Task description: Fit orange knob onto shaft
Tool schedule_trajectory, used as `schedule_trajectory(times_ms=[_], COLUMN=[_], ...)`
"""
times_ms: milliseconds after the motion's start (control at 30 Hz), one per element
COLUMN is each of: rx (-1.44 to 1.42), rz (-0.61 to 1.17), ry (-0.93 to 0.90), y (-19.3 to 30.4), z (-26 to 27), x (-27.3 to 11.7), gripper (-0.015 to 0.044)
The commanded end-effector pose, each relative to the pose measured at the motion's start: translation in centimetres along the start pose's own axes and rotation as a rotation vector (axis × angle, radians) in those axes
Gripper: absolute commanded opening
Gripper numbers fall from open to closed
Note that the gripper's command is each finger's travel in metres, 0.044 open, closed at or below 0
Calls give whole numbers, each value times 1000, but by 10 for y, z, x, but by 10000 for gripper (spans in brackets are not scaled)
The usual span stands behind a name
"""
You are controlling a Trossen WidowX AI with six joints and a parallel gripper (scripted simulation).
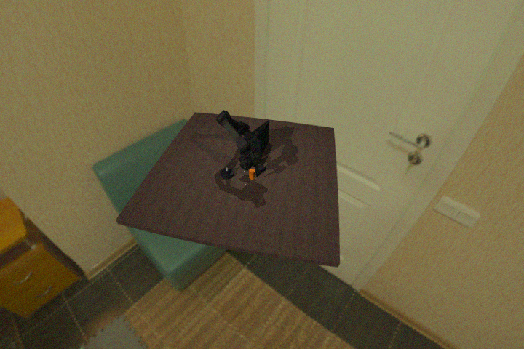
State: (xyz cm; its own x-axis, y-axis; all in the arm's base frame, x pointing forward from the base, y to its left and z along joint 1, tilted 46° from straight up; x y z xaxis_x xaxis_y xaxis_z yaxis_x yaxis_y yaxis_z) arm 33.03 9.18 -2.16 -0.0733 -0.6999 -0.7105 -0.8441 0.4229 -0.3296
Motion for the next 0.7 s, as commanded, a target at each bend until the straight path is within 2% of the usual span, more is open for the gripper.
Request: schedule_trajectory(times_ms=[0,500,667], rx=[-7,-7,-7], rz=[0,-1,-1], ry=[8,10,10], y=[1,2,2], z=[-1,-3,-3], x=[10,31,31], gripper=[440,440,309])
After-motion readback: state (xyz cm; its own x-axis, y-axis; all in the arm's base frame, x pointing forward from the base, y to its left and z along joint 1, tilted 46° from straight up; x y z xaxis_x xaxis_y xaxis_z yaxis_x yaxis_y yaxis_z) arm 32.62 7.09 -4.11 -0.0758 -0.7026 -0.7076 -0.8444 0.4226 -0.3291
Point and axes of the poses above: the point midway between the two fingers, 35 mm back from their tips, its own x axis out along the fingers, its own z axis across the jaws, y = z × x, the point moved 10 cm from there along -x, back along the fingers, and after that the axes turned 1 degree about -x, right-handed, at the moved point
